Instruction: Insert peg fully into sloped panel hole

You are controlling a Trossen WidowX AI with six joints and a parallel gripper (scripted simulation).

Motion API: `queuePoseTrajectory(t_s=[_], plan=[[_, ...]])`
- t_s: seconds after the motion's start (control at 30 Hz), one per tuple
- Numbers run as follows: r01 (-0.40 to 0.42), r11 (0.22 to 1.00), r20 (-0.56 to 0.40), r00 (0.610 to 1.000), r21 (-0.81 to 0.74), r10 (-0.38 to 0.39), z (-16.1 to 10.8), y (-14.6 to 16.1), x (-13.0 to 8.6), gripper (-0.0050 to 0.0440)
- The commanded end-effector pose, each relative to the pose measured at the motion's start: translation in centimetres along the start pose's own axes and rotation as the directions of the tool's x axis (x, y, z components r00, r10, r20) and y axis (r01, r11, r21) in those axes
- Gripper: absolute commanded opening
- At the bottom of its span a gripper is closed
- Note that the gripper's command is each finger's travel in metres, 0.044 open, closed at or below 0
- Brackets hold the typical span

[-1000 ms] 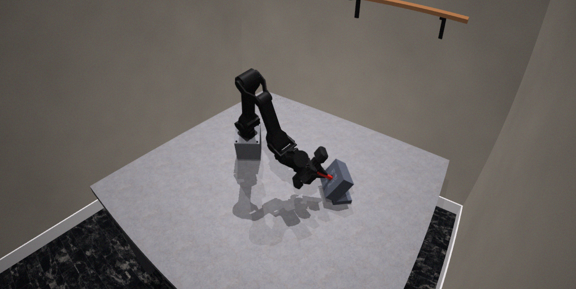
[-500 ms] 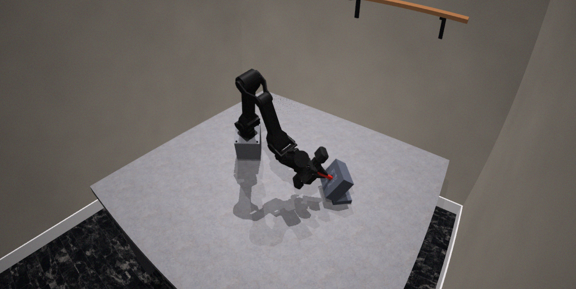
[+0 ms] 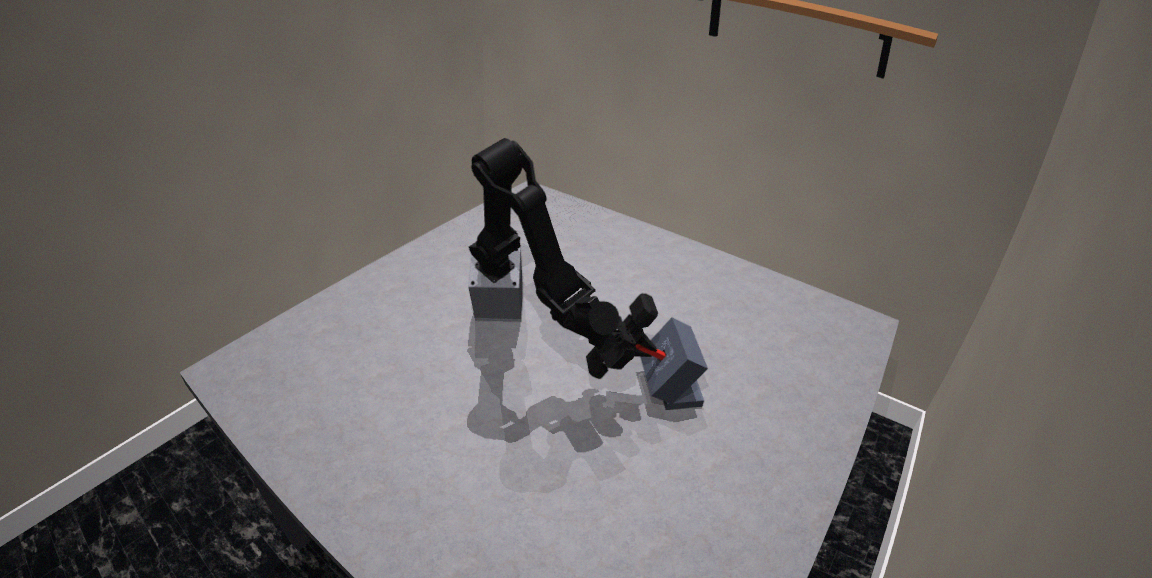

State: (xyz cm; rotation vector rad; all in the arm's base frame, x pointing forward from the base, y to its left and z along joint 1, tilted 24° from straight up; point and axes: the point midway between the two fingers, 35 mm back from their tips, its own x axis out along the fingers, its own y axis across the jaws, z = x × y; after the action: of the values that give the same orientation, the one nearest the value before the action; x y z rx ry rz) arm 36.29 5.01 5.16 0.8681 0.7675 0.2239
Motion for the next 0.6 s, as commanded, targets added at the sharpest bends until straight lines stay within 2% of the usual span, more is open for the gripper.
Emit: queuePoseTrajectory(t_s=[0.0, 0.57], plan=[[-0.009, 1.0, 0.016, 1.0, -0.007, 0.009, 0.51, 0.52, -0.11, 0.0], [-0.009, 1.0, 0.016, 1.0, -0.007, 0.009, 0.52, 0.52, 0.09, 0.0]])
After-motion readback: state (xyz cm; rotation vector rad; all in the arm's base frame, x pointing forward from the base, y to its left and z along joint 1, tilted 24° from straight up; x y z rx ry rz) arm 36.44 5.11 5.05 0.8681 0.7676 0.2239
